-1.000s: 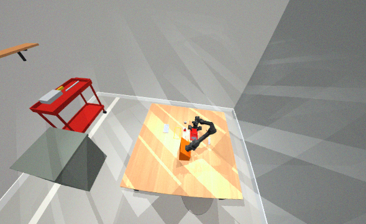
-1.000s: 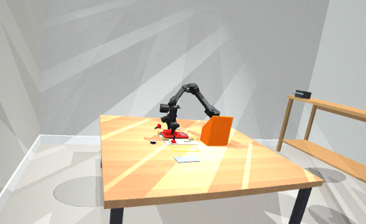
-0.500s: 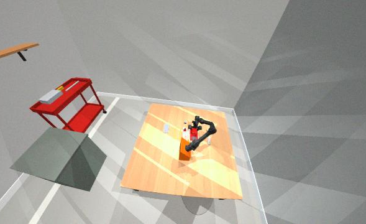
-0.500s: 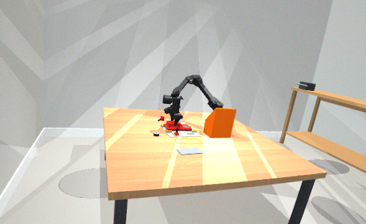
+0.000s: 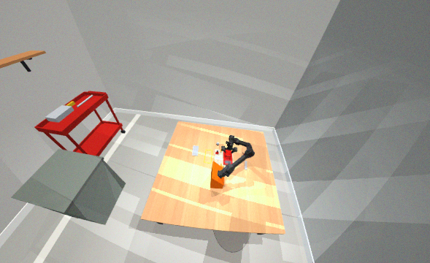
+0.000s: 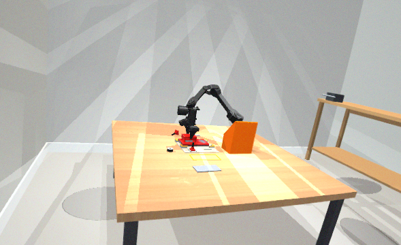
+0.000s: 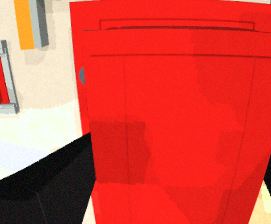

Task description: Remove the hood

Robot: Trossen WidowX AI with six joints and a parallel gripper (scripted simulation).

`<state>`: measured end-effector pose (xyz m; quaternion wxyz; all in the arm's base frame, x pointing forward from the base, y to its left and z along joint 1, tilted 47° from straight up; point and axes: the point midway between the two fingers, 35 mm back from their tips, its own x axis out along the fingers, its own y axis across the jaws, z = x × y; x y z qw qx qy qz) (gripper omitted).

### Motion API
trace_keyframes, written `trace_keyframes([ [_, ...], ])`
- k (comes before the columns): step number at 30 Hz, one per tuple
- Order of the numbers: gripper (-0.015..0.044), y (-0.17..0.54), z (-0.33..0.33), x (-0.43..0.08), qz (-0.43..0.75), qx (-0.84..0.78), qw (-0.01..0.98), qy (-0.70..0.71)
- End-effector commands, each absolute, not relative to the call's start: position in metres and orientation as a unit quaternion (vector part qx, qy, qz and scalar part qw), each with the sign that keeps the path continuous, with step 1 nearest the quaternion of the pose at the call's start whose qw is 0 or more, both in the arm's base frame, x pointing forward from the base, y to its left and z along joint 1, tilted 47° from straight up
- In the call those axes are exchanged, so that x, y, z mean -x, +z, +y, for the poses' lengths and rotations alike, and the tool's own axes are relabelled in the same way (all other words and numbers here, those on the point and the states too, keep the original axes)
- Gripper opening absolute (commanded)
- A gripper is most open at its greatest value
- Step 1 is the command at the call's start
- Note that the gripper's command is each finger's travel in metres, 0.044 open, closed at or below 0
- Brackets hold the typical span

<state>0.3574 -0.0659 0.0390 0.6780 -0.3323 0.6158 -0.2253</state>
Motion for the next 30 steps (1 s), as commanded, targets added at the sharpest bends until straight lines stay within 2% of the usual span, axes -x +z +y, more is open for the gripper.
trace_keyframes([
  [1,0.0,0.042,-0.064,-0.357,0.614,0.332,0.679,-0.227],
  [21,0.0,0.076,-0.027,-0.35,0.615,0.332,0.679,-0.226],
  [30,0.0,0.04,0.001,-0.352,0.618,0.328,0.681,-0.216],
])
